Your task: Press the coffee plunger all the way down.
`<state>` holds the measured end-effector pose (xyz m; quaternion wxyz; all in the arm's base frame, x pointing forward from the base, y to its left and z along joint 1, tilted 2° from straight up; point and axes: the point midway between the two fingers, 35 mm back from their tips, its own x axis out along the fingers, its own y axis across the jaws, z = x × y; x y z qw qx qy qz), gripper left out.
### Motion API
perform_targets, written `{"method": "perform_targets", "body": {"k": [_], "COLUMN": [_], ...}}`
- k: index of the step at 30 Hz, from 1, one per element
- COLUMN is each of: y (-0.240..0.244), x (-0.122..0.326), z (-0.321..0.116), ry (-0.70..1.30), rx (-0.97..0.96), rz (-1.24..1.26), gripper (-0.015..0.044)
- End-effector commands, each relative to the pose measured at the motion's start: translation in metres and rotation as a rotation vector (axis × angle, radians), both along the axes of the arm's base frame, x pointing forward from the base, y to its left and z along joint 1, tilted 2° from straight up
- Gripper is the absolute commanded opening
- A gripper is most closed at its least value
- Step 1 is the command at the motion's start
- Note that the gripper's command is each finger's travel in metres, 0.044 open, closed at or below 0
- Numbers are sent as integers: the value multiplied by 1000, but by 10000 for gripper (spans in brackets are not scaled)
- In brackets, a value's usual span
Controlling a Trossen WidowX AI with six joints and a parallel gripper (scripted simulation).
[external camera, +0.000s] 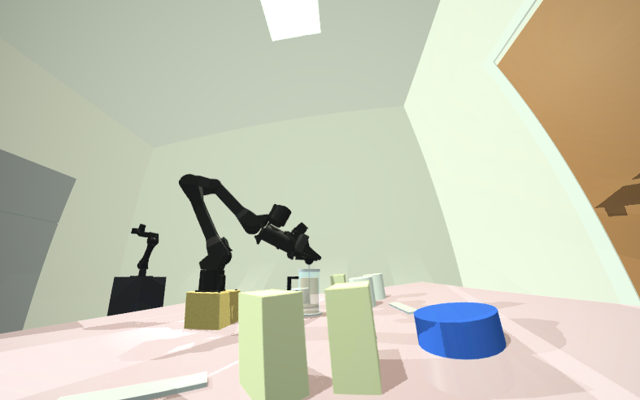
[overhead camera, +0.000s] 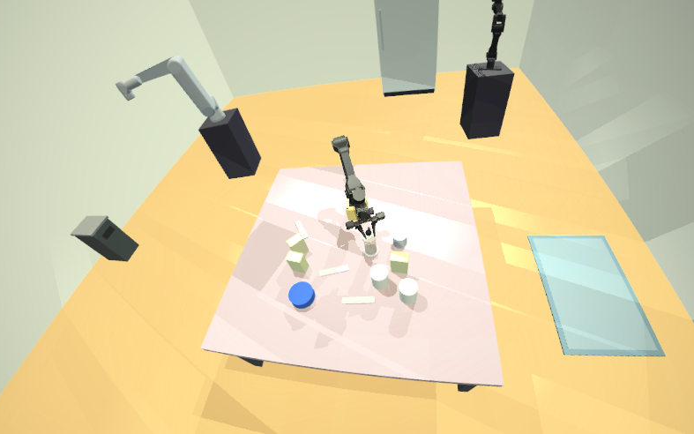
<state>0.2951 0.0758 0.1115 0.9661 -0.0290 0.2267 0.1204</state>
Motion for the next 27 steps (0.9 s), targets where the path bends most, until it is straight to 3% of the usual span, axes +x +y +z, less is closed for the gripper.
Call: {"method": "perform_targets", "body": {"k": [1, 8, 15, 22, 27], "y": [0, 0, -1, -12, -13], "x": [0, 0, -2, -39, -45], "z": [0, 0, 15, 72, 76], "ry": [-1, -1, -9, 15, 18], "rx": [0, 0, -8, -4, -2], "rz": [0, 0, 4, -2, -3], "gripper": [274, 440, 440, 440, 440]}}
